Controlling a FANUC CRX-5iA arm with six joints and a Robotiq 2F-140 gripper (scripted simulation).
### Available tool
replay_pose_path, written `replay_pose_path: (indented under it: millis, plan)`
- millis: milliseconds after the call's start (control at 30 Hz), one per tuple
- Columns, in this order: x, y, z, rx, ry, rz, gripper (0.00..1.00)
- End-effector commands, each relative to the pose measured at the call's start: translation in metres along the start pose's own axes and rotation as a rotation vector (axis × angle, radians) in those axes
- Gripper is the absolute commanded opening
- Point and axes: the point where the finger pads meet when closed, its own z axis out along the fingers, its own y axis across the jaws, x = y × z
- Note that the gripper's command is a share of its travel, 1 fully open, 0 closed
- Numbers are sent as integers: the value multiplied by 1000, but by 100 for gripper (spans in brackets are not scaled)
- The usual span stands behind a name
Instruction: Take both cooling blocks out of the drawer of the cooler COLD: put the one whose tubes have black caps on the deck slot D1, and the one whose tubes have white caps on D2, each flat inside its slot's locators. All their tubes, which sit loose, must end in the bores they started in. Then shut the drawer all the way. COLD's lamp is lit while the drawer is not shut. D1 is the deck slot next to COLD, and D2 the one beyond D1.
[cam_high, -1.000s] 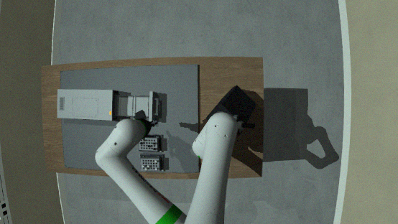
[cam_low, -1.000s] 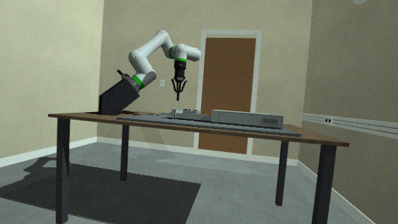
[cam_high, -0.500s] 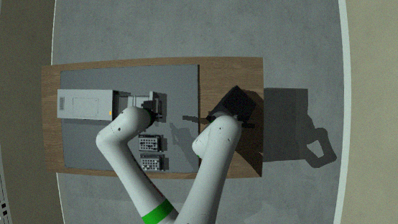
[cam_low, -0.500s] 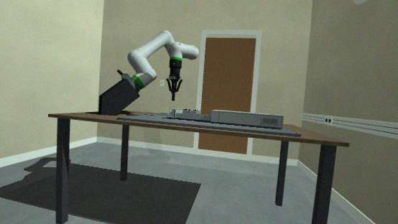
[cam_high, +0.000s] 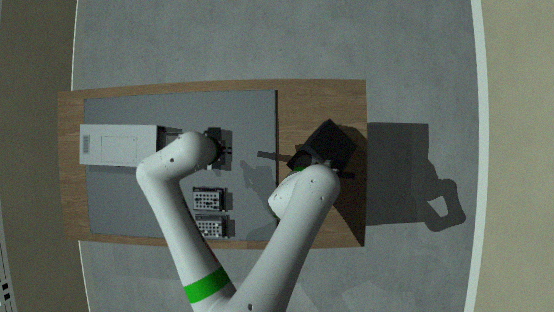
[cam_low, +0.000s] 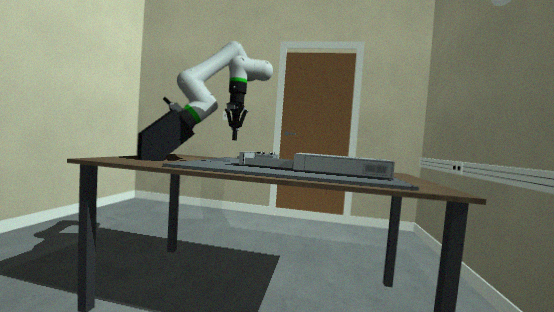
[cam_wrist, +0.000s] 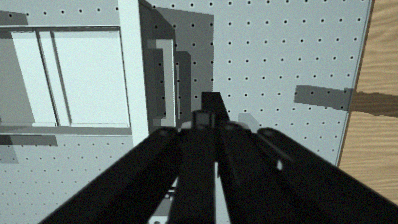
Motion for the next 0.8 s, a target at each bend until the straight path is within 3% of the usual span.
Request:
replay_pose_path:
  millis: [0, 767]
  plan:
    - [2, 0, 1, 1, 0, -1, 10]
    - [2, 0, 28, 1, 0, -1, 10]
